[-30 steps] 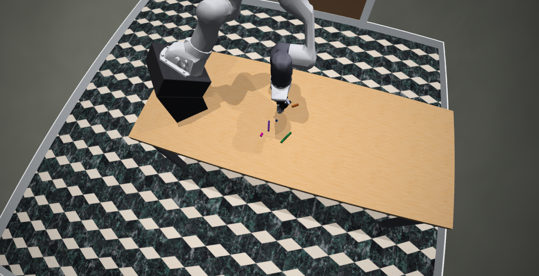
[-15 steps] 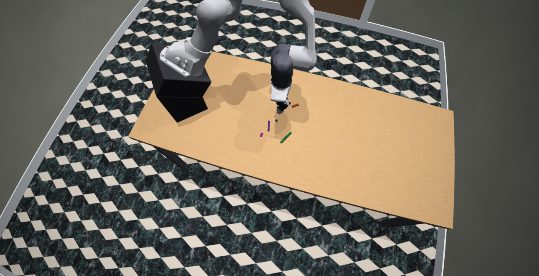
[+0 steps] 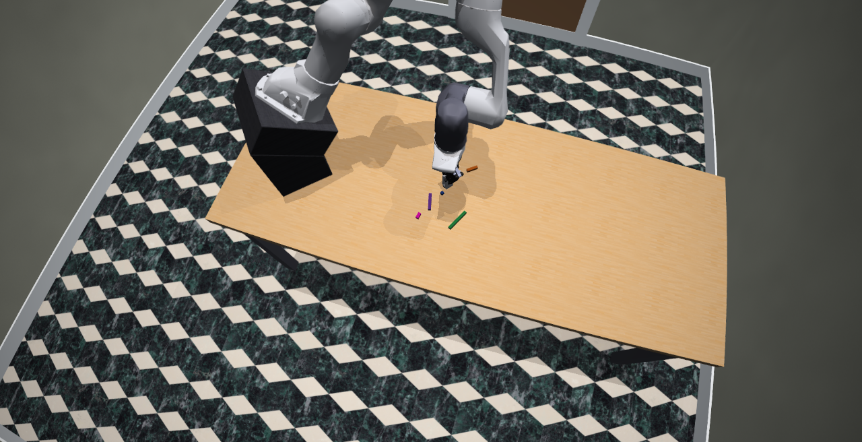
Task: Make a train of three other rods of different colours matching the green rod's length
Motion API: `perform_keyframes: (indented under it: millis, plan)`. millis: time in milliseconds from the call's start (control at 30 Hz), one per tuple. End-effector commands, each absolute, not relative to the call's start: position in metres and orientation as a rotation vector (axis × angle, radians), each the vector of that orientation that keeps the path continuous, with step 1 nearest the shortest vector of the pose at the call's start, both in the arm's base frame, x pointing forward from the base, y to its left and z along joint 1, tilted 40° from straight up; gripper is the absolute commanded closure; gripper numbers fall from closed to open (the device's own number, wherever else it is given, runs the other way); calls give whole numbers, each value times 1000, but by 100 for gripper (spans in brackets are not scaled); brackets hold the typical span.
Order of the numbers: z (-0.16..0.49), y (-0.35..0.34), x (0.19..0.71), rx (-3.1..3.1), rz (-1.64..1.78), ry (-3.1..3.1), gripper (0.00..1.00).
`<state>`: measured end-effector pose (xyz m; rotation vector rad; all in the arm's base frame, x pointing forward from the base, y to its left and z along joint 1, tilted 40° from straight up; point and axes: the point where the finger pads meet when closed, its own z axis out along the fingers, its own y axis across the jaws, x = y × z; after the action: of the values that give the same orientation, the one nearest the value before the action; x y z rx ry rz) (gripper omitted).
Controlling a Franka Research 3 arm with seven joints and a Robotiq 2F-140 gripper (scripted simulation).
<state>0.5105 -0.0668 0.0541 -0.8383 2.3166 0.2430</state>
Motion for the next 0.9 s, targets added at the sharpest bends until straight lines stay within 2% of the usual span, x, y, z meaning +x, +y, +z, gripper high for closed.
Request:
perform_keyframes:
  millis: [0,867]
  plan:
    - [44,-64,519,-868,212,2301,97]
    - [33,-59,527,-868,212,2301,97]
